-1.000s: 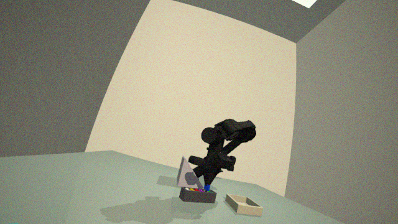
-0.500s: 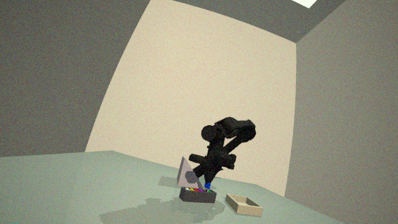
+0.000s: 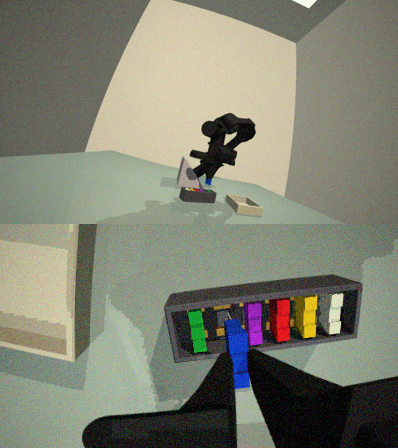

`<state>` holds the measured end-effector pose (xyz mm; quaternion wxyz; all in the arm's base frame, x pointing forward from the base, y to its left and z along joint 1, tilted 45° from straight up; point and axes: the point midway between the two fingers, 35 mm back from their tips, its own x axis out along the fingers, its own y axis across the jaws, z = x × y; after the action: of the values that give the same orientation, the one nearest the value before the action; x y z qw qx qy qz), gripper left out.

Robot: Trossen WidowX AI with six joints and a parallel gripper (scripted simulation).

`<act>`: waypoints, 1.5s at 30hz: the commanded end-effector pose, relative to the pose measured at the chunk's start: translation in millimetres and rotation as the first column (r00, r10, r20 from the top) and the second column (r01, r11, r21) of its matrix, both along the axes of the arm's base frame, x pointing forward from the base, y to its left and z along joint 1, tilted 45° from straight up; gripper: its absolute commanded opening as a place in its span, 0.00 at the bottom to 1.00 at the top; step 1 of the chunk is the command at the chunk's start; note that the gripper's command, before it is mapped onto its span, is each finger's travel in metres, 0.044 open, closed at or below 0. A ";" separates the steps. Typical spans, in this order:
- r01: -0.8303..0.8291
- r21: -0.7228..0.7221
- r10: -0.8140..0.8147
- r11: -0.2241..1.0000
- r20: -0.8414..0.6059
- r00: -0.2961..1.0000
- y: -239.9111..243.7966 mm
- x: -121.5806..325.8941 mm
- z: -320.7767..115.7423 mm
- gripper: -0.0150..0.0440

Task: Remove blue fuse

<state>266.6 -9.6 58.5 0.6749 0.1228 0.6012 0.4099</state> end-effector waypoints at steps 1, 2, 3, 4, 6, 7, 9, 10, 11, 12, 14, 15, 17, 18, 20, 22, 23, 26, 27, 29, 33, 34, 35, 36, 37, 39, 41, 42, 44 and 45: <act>-0.006 -0.004 0.006 1.000 0.001 1.000 -5.0 -0.2 4.6 0.25; -0.006 -0.004 0.006 1.000 0.001 1.000 -6.1 -0.1 5.8 0.25; -0.006 -0.004 0.006 1.000 0.001 1.000 -7.1 -0.1 6.8 0.25; -0.006 -0.004 0.006 1.000 0.001 1.000 -7.6 -0.1 7.4 0.25; -0.006 -0.004 0.006 1.000 0.001 1.000 -7.1 0.3 8.4 0.25; -0.006 -0.006 0.006 1.000 0.001 1.000 -4.7 1.2 10.8 0.25; -0.005 -0.010 0.005 1.000 0.001 1.000 3.9 4.4 19.7 0.25; -0.004 -0.012 0.004 1.000 0.001 1.000 8.8 5.9 24.6 0.25; -0.004 -0.014 0.004 1.000 0.001 1.000 13.8 7.2 29.6 0.25; -0.003 -0.015 0.003 1.000 0.001 1.000 18.8 8.3 34.6 0.25; -0.002 -0.017 0.002 1.000 0.002 1.000 29.0 10.0 44.7 0.25; -0.002 -0.017 0.002 1.000 0.002 1.000 34.2 10.6 49.8 0.25; -0.002 -0.017 0.002 1.000 0.002 1.000 44.8 11.1 60.1 0.25; -0.001 -0.017 0.001 1.000 0.003 1.000 50.1 11.0 65.3 0.25; -0.001 -0.015 0.002 1.000 0.003 1.000 60.8 10.3 75.7 0.25; -0.002 -0.012 0.002 1.000 0.003 1.000 71.6 8.7 86.2 0.25; -0.002 -0.011 0.002 1.000 0.003 1.000 77.0 7.6 91.5 0.25; -0.004 -0.003 0.004 1.000 0.002 1.000 93.1 3.1 107.4 0.25; -0.005 0.000 0.005 1.000 0.002 1.000 98.4 1.1 112.7 0.25; -0.006 0.004 0.006 1.000 0.001 1.000 105.4 -1.8 119.8 0.25; -0.006 0.004 0.006 1.000 0.001 1.000 106.3 -2.2 120.7 0.25; -0.006 0.004 0.006 1.000 0.001 1.000 106.3 -2.2 120.7 0.25; -0.006 0.004 0.006 1.000 0.001 1.000 106.4 -2.2 120.5 0.25; -0.006 0.004 0.006 1.000 0.001 1.000 107.0 -2.2 120.0 0.25; -0.006 0.004 0.006 1.000 0.001 1.000 107.9 -2.2 119.0 0.25; -0.006 0.004 0.006 1.000 0.001 1.000 110.1 -2.2 116.7 0.25; -0.006 0.004 0.006 1.000 0.002 1.000 112.4 -2.2 114.5 0.25; -0.006 0.004 0.006 1.000 0.002 1.000 113.5 -2.3 113.3 0.25; -0.006 0.004 0.006 1.000 0.002 1.000 115.8 -2.4 111.1 0.25; -0.006 0.004 0.006 1.000 0.002 1.000 116.9 -2.5 110.0 0.25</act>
<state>265.1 102.9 170.9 0.6741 0.1192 0.6009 0.4127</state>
